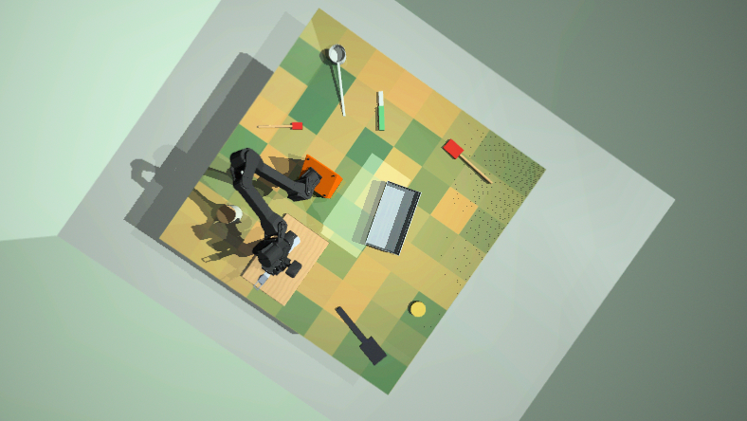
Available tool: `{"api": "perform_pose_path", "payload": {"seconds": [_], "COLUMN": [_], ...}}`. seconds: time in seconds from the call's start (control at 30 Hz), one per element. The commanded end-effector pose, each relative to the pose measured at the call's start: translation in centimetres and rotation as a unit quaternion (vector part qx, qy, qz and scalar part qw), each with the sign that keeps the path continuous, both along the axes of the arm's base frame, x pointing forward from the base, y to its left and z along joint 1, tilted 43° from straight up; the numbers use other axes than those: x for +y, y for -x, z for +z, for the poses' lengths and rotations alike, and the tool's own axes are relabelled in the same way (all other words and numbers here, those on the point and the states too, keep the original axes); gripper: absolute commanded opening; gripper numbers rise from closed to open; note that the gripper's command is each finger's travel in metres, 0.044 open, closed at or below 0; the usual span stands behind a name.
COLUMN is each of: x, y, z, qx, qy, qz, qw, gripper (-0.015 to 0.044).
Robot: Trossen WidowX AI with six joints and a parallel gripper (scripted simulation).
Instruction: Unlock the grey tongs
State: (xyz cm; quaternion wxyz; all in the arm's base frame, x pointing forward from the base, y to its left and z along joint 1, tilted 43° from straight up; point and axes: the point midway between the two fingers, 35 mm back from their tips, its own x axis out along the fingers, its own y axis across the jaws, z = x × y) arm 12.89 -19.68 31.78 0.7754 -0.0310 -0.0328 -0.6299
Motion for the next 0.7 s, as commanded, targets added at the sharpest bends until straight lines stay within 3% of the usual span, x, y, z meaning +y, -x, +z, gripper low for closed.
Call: {"api": "perform_pose_path", "payload": {"seconds": [0.0, 0.67], "x": [-0.4, -2.4], "y": [-0.4, -1.8], "z": [1.0, 1.7], "qx": [0.004, 0.056], "qy": [-0.013, -0.123], "qz": [0.009, 0.031], "qw": [1.0, 0.99], "gripper": [-0.015, -0.015]}}
